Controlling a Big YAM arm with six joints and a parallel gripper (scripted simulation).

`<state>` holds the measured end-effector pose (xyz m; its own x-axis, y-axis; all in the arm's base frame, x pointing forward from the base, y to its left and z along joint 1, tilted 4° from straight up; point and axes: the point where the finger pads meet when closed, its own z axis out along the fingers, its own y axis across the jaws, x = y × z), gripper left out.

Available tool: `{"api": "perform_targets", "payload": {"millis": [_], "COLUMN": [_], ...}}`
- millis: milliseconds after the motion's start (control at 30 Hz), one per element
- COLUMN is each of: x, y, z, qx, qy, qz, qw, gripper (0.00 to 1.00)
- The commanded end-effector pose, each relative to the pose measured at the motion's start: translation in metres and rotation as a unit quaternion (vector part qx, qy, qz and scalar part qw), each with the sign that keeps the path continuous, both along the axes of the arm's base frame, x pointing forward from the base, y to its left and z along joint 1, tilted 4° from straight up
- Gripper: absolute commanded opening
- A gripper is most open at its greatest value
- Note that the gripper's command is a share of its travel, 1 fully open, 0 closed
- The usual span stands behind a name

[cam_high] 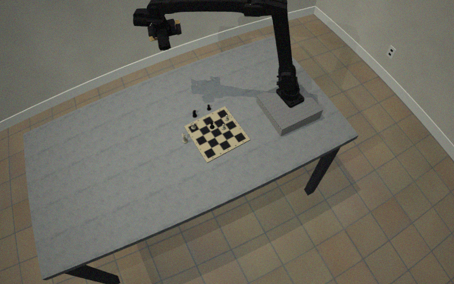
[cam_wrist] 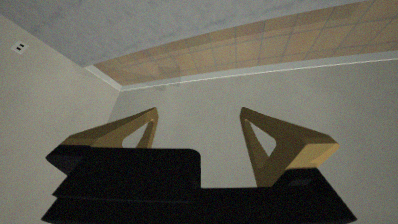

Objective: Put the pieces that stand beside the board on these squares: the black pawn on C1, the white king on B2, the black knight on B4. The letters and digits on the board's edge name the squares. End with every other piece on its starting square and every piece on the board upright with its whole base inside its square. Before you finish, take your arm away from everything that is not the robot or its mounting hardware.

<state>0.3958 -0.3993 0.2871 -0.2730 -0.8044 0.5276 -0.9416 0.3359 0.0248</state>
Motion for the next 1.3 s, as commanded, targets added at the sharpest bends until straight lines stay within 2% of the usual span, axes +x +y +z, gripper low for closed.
{"api": "perform_targets", "payload": {"millis": [0,533,567,667,800,900,1033,1100,1200,1267], "x": [0.0,0.0,0.003,0.004,0.006,0.002,-0.016,-0.016,-0.033,-0.04], "y": [0.0,0.0,-0.002,0.014,0.055,0.106,0.181,0.181,0.224,0.24], "z": [0.006,0.006,0.022,0.016,-0.014,-0.051,-0.103,-0.103,-0.132,-0.143], "qx": [-0.004,-0.004,-0.014,-0.007,0.034,0.085,0.161,0.161,0.205,0.223], "qy": [-0.005,-0.005,-0.02,-0.031,-0.053,-0.077,-0.105,-0.105,-0.118,-0.122], "qz": [0.0,0.0,0.001,0.006,0.025,0.047,0.075,0.075,0.088,0.093], "qw": [1.0,1.0,1.0,0.999,0.998,0.992,0.978,0.978,0.968,0.963], "gripper": [1.0,1.0,1.0,1.0,1.0,1.0,1.0,1.0,1.0,1.0]}}
